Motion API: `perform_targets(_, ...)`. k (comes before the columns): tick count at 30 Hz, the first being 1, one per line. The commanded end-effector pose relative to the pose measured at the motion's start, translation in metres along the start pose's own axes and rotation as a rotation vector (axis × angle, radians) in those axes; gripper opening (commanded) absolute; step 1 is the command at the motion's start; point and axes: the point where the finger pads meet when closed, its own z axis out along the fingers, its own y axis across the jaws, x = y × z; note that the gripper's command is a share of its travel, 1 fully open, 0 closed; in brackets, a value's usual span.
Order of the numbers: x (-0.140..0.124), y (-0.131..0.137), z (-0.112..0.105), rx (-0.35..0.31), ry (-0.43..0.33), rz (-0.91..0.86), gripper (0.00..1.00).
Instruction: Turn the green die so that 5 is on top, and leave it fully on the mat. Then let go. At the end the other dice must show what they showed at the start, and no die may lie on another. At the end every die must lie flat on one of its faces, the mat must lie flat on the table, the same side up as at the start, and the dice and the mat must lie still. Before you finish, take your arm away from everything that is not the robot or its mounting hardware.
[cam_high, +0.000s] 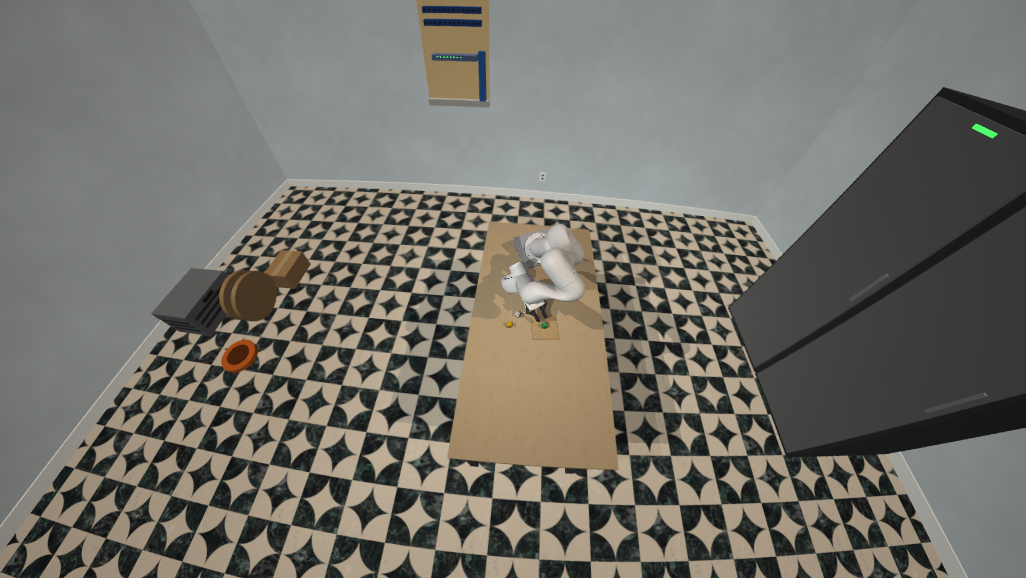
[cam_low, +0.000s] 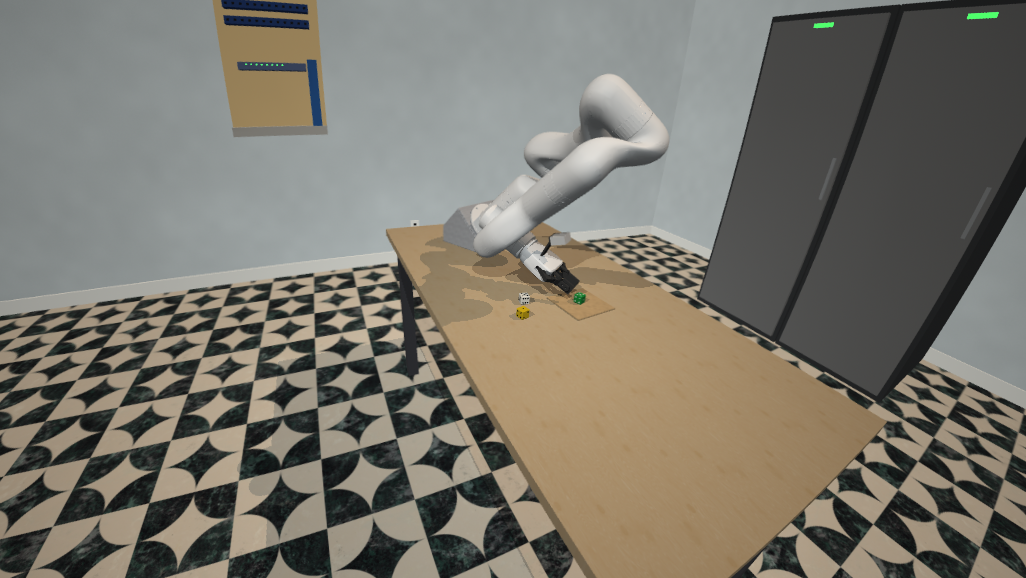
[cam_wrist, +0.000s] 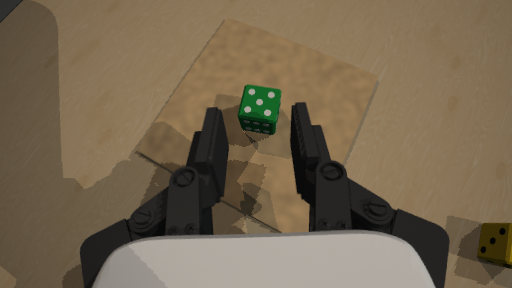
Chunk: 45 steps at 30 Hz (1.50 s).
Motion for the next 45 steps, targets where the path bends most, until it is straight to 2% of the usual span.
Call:
perform_targets(1,0.004,0.0,-0.002,0.0,0.0,0.0,0.42)
perform_targets(17,0.05,0.0,-0.027,0.0,0.0,0.0,0.42)
perform_targets(28,0.054,0.0,-0.028,0.002,-0.012,-0.001,0.42)
perform_targets(32,0.057,0.0,-0.025,0.005,-0.082,-0.001,0.42)
perform_targets(37,0.066,0.0,-0.02,0.002,-0.259,0.0,0.42)
perform_targets(39,0.068,0.0,-0.019,0.004,-0.305,0.001,0.42)
perform_targets(42,0.068,-0.001,-0.018,0.006,-0.324,0.001,0.42)
perform_targets(44,0.073,-0.001,-0.015,0.005,-0.421,0.001,0.42)
perform_targets(45,0.074,0.0,-0.015,0.004,-0.437,0.001,0.42)
